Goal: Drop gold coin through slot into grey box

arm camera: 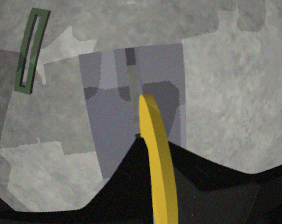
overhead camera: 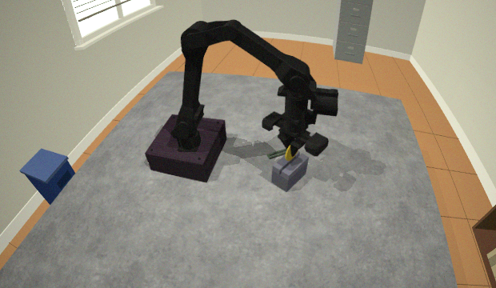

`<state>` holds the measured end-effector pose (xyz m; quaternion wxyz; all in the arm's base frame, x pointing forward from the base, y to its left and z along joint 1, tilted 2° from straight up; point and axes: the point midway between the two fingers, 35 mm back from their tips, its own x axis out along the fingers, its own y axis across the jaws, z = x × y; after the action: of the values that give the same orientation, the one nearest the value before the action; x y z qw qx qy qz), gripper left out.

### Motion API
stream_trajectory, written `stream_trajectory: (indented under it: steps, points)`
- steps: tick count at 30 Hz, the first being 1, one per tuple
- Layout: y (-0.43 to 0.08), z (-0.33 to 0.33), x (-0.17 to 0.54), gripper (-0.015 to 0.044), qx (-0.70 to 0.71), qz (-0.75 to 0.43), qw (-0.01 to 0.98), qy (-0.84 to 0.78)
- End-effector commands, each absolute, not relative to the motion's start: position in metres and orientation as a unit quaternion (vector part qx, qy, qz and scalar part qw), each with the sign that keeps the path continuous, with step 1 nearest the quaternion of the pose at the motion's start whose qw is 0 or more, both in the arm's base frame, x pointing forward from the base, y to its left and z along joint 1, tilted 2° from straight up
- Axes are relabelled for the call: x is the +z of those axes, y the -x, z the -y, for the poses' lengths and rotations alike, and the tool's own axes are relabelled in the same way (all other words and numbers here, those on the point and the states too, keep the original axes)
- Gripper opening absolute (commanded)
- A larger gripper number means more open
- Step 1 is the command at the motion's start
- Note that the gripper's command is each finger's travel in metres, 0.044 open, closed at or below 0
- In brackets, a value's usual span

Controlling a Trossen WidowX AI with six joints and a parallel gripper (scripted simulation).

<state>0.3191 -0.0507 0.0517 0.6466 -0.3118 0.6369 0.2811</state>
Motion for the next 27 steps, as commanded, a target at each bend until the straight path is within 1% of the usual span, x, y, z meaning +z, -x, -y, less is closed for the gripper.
stream_trajectory:
  steps: [1, 27]
  points:
    - [-0.3186, 0.0507, 0.0488, 0.0000, 0.282, -0.639, 0.644, 0.310]
    - [-0.3185, 0.0508, 0.0464, 0.0000, 0.283, -0.639, 0.644, 0.311]
